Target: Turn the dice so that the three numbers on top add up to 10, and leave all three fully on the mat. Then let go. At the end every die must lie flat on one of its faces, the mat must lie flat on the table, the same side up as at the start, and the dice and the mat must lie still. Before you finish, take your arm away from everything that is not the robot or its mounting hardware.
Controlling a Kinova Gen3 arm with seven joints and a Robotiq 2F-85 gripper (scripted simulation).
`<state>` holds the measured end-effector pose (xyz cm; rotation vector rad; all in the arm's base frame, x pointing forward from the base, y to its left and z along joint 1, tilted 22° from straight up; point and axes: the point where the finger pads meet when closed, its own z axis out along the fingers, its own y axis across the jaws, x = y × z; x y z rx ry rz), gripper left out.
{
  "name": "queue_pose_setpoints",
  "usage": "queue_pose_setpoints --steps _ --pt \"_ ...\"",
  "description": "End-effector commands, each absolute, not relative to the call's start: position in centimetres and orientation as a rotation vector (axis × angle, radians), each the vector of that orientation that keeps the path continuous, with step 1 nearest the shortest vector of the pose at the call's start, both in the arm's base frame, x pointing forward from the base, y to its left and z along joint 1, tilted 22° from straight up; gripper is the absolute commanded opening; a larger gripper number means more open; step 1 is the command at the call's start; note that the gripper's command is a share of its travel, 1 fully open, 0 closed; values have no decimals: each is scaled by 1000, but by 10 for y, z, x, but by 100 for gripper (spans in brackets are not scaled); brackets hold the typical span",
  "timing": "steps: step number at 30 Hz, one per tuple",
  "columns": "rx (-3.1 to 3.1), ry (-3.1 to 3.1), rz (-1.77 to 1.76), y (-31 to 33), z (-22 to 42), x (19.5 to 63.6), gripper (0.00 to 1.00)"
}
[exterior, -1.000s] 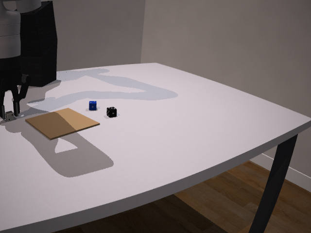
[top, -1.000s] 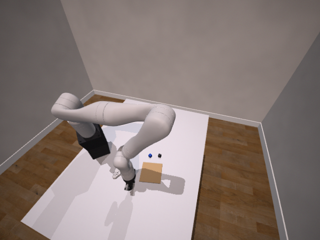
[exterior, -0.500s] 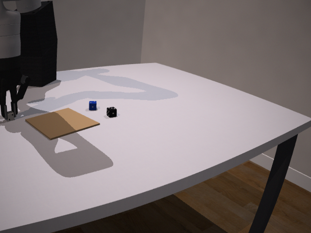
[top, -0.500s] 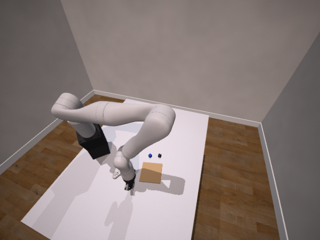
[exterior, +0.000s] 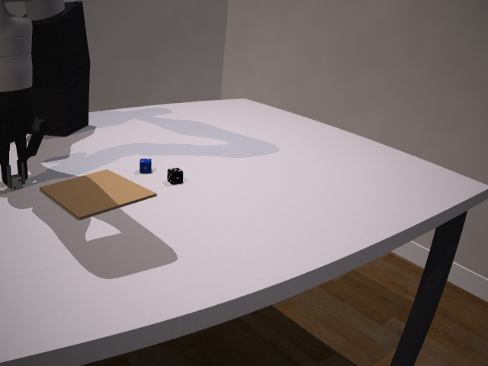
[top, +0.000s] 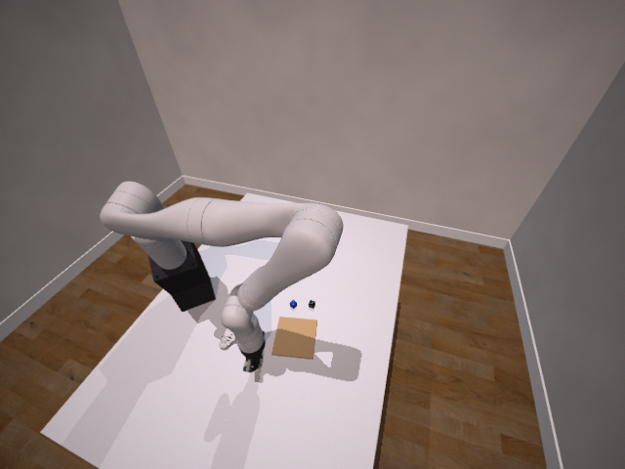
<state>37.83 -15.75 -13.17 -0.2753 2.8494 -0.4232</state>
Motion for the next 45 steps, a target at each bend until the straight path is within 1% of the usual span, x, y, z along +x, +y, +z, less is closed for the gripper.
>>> queue_pose_setpoints --steps 1,13,27,45 --pt "-263 2841 -419 -157 -133 382 15" --pt "-263 2841 -419 -155 -127 380 15" --pt "-263 2841 -419 -134 -50 357 15" --pt "-265 2841 -419 -131 -40 354 15"
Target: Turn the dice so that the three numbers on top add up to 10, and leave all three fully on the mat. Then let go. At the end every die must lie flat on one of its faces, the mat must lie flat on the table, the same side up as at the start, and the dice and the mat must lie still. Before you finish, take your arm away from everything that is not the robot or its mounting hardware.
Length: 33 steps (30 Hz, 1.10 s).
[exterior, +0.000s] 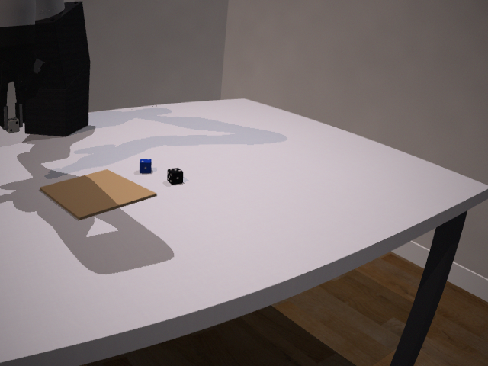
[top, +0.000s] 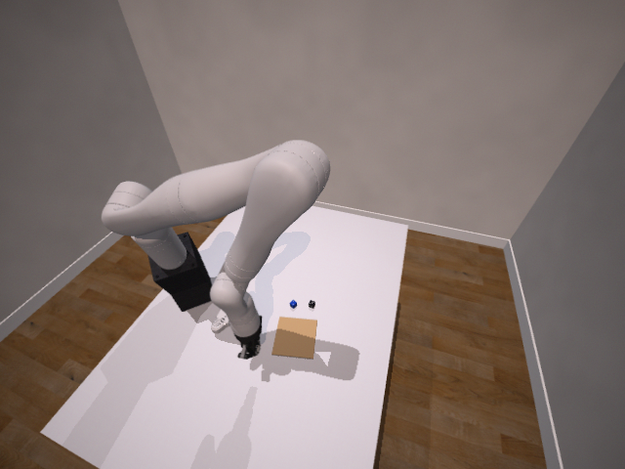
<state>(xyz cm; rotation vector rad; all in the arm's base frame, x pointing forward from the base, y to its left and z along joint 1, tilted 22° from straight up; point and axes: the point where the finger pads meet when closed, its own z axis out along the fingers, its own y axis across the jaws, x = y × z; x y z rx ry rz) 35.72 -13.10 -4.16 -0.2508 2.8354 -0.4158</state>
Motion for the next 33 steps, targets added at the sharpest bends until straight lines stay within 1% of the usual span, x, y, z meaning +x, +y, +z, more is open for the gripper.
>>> queue_pose_setpoints --steps 1,9,16,18,21,33 --pt "-265 2841 -419 -131 -40 354 15" --pt "-466 2847 -403 -111 -48 362 15" --pt "-938 2802 -377 -67 -66 375 15" --pt "-938 2802 -377 -67 -66 375 15" --pt "-1153 2754 -370 -48 -72 379 15" --pt "-1878 2446 -369 15 -92 392 15"
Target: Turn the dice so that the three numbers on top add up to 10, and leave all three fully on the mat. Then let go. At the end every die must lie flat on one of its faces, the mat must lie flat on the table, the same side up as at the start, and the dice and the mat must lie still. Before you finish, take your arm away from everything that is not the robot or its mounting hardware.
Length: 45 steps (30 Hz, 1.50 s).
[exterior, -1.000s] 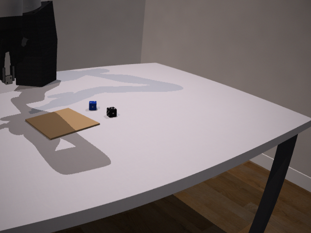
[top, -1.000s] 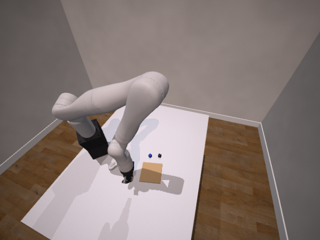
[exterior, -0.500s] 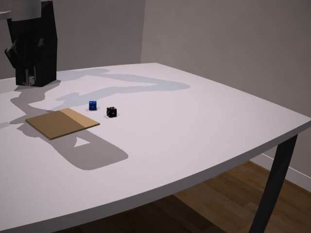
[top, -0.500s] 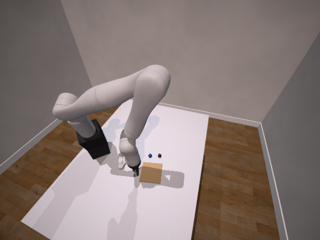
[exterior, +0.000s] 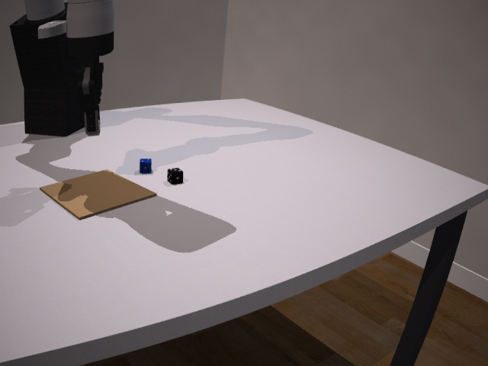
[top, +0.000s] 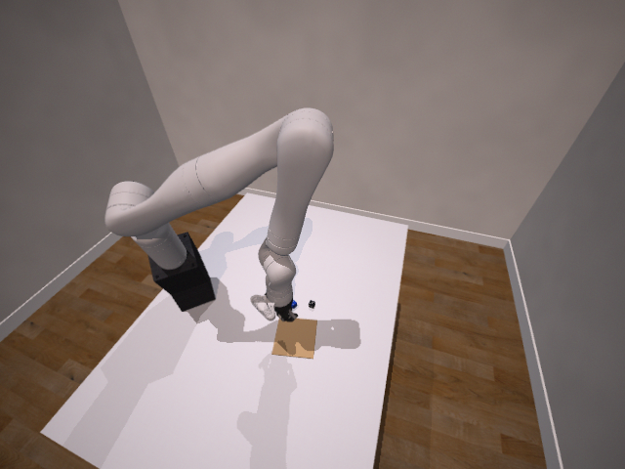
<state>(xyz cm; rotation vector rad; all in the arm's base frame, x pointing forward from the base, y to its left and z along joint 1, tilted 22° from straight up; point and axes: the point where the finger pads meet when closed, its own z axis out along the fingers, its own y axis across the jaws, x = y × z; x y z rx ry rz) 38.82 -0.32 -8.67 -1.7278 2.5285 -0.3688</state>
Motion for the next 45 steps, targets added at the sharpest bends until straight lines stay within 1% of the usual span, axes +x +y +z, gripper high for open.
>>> queue_pose_setpoints --steps 1,14,19,25,34,45 --pt "-1878 2446 -369 15 -92 392 15" --pt "-2596 1839 -424 84 -107 407 15" --pt "-2695 1717 -439 96 -109 410 15" --pt "-2976 1276 -501 136 -113 419 15" --pt "-3142 894 -565 171 -114 428 15" --pt "-3153 862 -574 174 -114 428 15"
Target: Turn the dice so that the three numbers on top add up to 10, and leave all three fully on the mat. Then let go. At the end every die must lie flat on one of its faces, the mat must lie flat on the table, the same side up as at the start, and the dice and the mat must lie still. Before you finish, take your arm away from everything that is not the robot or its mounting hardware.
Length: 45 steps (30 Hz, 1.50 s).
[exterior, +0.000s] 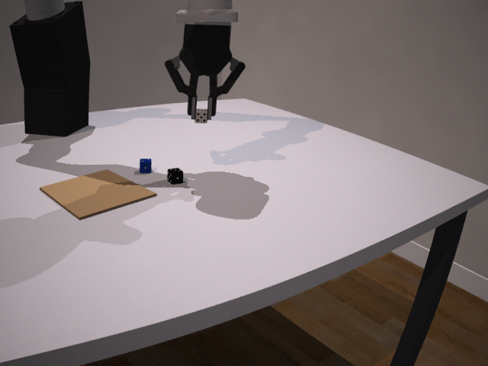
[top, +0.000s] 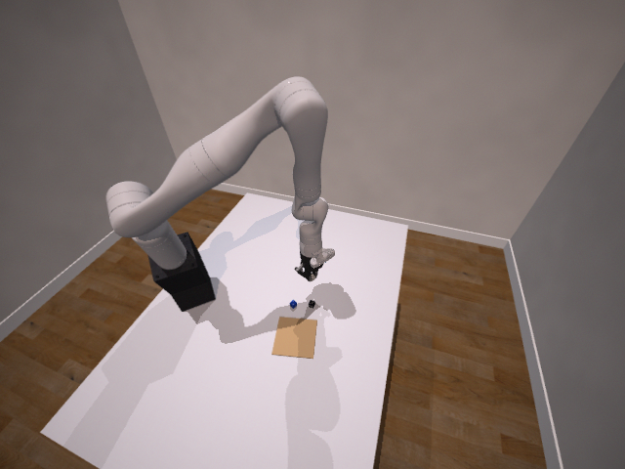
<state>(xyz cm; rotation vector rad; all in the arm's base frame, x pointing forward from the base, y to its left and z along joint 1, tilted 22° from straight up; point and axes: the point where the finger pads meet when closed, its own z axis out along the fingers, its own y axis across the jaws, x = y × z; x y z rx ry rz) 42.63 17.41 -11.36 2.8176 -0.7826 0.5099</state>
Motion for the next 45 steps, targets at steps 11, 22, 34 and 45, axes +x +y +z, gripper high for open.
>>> queue_pose_setpoints --steps 11,22,34,45 --pt "2787 -761 574 173 -116 427 15" --pt "2676 -717 848 174 -117 427 15" --pt "2401 -617 1327 176 -118 426 15" --pt "2177 -542 1592 177 -123 426 15"
